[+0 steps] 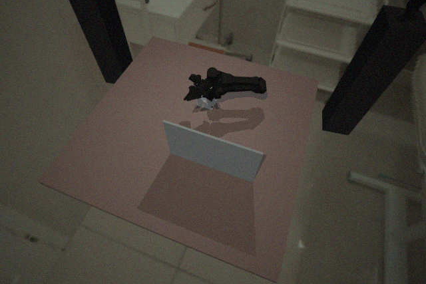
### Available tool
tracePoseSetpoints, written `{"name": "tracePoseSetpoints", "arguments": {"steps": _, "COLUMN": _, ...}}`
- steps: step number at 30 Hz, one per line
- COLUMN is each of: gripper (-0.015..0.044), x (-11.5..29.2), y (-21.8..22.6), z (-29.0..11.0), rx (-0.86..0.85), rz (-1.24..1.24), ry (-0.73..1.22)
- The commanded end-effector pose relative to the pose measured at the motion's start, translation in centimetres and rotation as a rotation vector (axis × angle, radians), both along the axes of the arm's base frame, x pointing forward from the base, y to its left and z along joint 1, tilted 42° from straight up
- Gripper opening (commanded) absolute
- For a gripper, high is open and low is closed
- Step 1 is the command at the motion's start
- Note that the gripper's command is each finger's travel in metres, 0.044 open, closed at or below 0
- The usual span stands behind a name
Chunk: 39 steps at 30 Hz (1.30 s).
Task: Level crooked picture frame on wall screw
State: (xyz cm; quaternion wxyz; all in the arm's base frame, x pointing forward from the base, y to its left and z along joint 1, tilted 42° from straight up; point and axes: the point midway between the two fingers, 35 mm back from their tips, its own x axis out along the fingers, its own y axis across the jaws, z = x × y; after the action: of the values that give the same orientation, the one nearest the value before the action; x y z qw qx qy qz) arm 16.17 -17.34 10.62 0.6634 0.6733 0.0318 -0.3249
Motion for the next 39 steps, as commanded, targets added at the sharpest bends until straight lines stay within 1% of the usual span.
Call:
{"name": "tracePoseSetpoints", "arguments": {"steps": 1, "gripper": 0.026, "x": 3.1, "y": 3.1, "z": 6.1, "rx": 0.216, "rz": -0.073, "ry": -0.254}}
{"name": "tracePoseSetpoints", "arguments": {"steps": 11, "gripper": 0.026, "x": 4.2, "y": 7.6, "z": 11.3, "rx": 0.505, "rz": -0.082, "ry": -0.509}}
{"name": "tracePoseSetpoints", "arguments": {"steps": 21, "gripper": 0.026, "x": 3.1, "y": 12.5, "z": 16.4, "rx": 0.902, "rz": -0.032, "ry": -0.746}}
{"name": "tracePoseSetpoints", "arguments": {"steps": 39, "gripper": 0.026, "x": 3.0, "y": 12.7, "z": 16.6, "rx": 0.913, "rz": -0.03, "ry": -0.751}}
